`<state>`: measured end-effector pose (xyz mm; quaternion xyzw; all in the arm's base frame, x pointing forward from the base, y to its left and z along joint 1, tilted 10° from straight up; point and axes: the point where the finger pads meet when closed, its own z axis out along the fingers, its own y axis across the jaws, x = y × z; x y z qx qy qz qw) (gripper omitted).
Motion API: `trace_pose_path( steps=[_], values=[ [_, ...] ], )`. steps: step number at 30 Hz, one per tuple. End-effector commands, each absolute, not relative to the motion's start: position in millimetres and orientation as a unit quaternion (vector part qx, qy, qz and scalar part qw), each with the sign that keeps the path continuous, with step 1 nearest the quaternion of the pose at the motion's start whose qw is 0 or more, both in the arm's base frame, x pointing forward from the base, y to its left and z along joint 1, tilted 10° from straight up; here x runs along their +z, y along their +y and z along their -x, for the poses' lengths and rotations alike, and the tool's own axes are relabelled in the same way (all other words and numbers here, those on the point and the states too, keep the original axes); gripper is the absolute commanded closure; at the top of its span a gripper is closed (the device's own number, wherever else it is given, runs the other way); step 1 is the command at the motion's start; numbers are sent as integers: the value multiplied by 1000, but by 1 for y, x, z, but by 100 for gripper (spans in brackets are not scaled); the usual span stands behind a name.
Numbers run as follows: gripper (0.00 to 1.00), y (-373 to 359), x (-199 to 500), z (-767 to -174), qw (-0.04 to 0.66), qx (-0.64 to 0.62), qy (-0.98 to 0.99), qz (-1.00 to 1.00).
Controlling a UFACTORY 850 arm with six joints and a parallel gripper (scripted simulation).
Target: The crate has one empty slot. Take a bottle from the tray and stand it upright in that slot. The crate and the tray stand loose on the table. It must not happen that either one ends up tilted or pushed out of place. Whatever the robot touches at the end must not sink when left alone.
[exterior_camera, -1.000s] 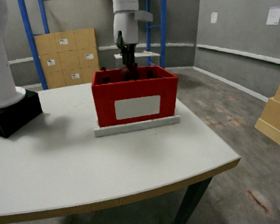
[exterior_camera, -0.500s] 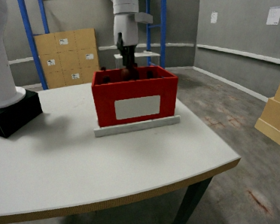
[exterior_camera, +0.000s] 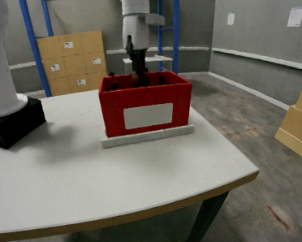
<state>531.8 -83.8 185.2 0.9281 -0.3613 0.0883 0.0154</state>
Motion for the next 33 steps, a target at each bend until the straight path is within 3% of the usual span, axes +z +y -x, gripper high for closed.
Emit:
trace_pose_path(
  steps=[1,33],
  values=[
    [100,-84,186,-533,15,89,-361,-928],
    [100,-86,163,-536,15,89,-361,-928]
  ],
)
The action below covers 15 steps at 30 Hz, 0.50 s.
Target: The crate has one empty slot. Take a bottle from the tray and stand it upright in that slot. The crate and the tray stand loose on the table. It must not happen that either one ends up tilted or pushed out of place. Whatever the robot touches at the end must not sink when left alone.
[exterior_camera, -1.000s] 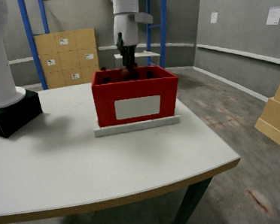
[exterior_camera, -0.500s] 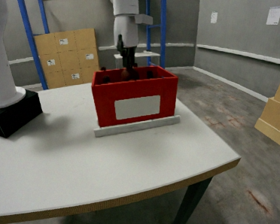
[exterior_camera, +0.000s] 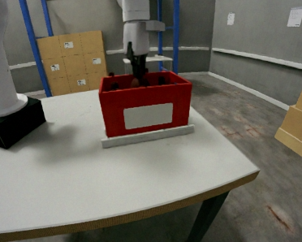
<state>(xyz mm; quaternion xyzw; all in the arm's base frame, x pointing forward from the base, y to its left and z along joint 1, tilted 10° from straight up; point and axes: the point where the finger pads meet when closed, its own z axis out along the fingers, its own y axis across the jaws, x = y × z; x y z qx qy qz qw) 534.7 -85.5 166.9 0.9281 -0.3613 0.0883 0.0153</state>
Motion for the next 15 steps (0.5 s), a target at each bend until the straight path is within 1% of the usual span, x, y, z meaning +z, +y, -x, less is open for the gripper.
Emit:
trace_pose_path(
  steps=[1,15],
  values=[
    [100,-86,162,-536,15,89,-361,-928],
    [100,-87,151,-538,15,89,-361,-928]
  ],
)
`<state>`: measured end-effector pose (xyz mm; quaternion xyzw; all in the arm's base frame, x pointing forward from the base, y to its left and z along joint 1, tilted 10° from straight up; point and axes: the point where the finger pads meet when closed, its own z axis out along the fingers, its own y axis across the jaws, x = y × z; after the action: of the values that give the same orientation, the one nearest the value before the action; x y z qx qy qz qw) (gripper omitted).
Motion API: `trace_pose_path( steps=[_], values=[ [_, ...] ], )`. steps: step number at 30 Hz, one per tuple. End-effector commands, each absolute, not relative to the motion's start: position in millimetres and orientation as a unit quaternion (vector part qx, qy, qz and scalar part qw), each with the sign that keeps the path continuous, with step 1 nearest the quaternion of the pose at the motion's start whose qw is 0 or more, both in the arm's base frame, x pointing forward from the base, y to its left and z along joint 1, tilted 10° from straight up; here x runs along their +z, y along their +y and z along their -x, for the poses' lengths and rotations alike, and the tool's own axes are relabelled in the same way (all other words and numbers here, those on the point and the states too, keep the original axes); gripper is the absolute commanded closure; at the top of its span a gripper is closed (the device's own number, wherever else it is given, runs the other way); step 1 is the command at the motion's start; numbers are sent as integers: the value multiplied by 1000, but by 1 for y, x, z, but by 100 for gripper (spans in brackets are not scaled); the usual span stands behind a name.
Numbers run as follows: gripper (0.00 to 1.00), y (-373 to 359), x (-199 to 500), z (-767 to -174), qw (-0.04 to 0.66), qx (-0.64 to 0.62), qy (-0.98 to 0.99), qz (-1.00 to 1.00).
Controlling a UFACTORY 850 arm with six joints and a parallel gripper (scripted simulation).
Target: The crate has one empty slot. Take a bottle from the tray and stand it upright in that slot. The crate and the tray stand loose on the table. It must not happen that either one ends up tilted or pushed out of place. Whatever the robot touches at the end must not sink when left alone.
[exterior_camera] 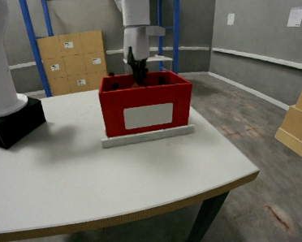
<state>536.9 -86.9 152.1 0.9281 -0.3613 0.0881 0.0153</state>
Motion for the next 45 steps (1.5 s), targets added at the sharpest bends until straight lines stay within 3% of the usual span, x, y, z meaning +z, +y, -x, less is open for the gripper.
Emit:
trace_pose_path(
  steps=[1,45],
  values=[
    [100,-87,150,-538,15,89,-361,-928],
    [100,-88,145,-539,15,89,-361,-928]
  ],
)
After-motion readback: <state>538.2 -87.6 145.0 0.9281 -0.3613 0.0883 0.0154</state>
